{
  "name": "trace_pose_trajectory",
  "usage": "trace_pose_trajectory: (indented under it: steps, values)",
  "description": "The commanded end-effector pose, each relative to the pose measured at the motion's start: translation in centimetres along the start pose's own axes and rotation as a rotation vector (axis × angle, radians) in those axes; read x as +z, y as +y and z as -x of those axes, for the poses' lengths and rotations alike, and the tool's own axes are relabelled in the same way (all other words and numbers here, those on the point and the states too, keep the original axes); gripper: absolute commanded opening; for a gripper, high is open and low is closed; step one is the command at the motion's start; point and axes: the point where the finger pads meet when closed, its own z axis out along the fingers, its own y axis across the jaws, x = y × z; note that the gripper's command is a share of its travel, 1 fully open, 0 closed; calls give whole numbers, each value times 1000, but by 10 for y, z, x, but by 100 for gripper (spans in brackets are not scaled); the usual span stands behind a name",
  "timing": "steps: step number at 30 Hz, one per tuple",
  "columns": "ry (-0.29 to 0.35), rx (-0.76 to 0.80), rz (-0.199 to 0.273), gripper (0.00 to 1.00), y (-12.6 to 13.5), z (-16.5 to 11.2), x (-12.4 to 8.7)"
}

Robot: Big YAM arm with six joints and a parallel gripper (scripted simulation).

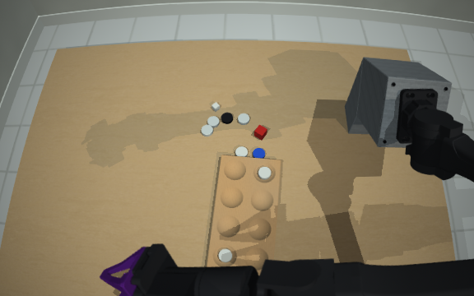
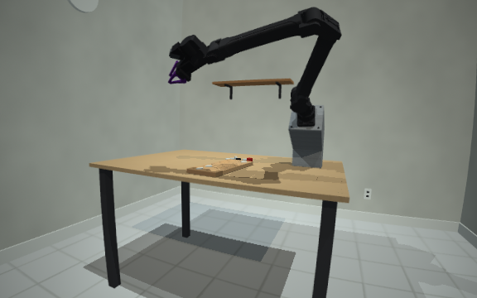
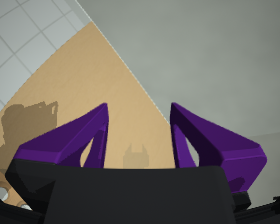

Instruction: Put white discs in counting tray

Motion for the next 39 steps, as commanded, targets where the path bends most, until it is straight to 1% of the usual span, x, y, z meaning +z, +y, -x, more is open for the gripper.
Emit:
trace_pose_trajectory:
  steps: [1, 5, 6, 12, 13, 14, 16, 19, 24, 25, 30, 32, 33, 34, 35, 39]
  values:
    - [6, 28, -17, 45, -10, -1, 5]
    - [6, 28, -17, 45, -10, -1, 5]
    - [-170, 29, -134, 45, -37, 71, -35]
    - [-170, 29, -133, 45, -37, 71, -35]
    - [-115, 38, -119, 45, -33, 53, -20]
    - [-115, 37, -118, 45, -33, 53, -20]
    - [-83, 43, -116, 45, -31, 33, -17]
    - [-95, 41, -117, 45, -32, 35, -17]
    - [-97, 40, -117, 45, -32, 37, -19]
    - [-275, 51, -233, 45, -55, 103, -63]
    - [-271, 51, -228, 45, -56, 105, -65]
    - [-226, 58, -222, 45, -56, 90, -50]
    - [-222, 58, -220, 45, -55, 87, -49]
    - [-192, 63, -219, 45, -54, 69, -45]
    - [-185, 64, -218, 45, -54, 65, -44]
    - [-191, 63, -219, 45, -54, 68, -45]
